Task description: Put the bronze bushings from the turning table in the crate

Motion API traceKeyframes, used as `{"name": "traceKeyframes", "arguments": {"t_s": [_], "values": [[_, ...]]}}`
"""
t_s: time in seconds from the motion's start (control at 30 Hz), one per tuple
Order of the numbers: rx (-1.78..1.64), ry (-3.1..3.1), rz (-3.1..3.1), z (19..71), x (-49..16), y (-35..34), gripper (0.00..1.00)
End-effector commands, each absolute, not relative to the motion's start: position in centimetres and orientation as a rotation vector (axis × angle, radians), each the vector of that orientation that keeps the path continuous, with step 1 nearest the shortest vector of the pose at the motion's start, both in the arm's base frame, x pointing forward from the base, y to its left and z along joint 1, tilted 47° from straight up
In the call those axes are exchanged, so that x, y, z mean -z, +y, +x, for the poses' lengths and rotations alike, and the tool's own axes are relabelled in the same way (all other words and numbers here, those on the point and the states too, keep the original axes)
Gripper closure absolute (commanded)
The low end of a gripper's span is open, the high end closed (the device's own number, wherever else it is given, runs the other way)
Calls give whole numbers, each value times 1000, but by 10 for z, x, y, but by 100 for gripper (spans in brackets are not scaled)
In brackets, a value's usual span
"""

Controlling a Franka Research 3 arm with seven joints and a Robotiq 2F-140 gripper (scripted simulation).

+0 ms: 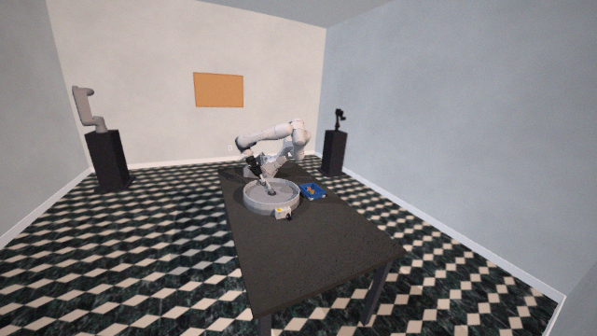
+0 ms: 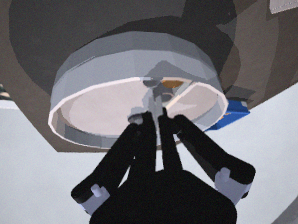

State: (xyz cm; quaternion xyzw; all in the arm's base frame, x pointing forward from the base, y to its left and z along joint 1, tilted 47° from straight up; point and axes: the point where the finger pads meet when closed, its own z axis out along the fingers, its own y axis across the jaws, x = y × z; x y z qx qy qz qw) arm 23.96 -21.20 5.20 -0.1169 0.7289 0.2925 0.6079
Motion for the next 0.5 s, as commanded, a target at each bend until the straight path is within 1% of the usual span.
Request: {"name": "traceKeyframes", "arguments": {"t_s": [0.0,0.2,0.47], "values": [[-684,1683,-264,231,-64,-220,100],[-684,1683,-264,218,-83,-235,100],[-684,1683,-264,212,-91,-242,100]]}}
